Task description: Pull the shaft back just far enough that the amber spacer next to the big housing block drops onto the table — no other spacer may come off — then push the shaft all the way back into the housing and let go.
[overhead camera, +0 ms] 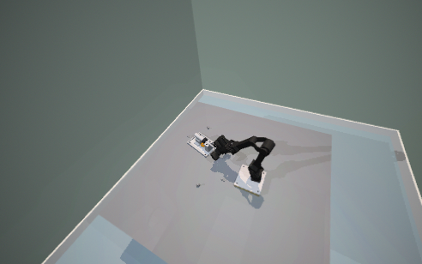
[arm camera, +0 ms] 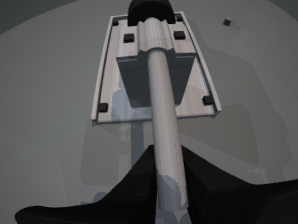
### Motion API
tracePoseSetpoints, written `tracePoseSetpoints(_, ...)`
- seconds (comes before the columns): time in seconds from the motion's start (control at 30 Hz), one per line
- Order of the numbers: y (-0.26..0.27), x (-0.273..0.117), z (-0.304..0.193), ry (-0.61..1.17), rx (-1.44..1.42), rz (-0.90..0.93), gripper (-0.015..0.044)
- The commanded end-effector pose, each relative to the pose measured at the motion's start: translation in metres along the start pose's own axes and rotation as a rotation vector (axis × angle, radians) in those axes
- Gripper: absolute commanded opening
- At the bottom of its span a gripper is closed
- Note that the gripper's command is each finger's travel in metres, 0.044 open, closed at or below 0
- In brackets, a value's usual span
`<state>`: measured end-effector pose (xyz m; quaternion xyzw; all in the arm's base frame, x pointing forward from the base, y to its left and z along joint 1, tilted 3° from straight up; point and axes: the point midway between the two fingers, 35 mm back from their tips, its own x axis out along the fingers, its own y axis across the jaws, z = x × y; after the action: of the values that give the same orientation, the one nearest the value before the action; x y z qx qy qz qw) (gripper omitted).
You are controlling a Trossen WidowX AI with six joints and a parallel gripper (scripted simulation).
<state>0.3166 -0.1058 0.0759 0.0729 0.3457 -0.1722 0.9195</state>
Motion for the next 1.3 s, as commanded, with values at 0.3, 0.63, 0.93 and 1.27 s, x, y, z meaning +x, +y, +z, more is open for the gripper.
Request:
tracePoseSetpoints(0.3, -0.0006, -0.0004, 0.0052, -0.019, 0.001, -0.002, 0.0)
tracePoseSetpoints(0.63, -0.0006, -0.0009, 0.0039, -0.019, 0.001, -0.002, 0.0)
tracePoseSetpoints(0.93, -0.0006, -0.0015, 0.0028, -0.019, 0.001, -0.002, 0.0)
tracePoseSetpoints(1.27, -0.0005, -0.0012, 0.0028, -0.019, 0.001, -0.002, 0.0)
